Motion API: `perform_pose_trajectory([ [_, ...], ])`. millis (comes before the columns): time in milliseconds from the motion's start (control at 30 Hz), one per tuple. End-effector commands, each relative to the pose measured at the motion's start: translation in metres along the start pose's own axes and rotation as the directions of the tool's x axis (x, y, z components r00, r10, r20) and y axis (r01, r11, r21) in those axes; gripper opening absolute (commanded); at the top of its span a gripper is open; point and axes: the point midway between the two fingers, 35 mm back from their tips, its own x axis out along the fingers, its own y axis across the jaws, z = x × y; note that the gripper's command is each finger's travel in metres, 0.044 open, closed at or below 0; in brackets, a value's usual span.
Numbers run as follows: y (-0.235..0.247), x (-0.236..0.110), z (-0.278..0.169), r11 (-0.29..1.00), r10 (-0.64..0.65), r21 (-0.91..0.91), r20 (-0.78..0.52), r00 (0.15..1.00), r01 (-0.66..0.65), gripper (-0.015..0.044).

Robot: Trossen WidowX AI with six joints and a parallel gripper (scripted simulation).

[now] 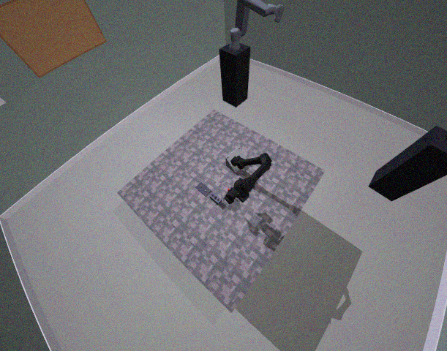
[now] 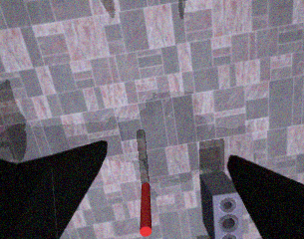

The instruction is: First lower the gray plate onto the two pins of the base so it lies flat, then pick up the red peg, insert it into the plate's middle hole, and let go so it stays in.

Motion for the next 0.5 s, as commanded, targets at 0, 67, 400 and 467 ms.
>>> perform_pose_trajectory([
  [0, 0.000, -0.005, 0.006, 0.970, 0.084, -0.224, -0.056, 0.995, -0.094, 0.0440],
  [67, 0.000, -0.005, 0.006, 0.970, 0.084, -0.224, -0.056, 0.995, -0.094, 0.0440],
  [400, -0.021, -0.003, -0.008, 0.970, 0.082, -0.224, -0.063, 0.995, -0.094, 0.0440],
  [467, -0.047, -0.001, -0.031, 0.970, 0.080, -0.224, -0.070, 0.994, -0.094, 0.0440],
])
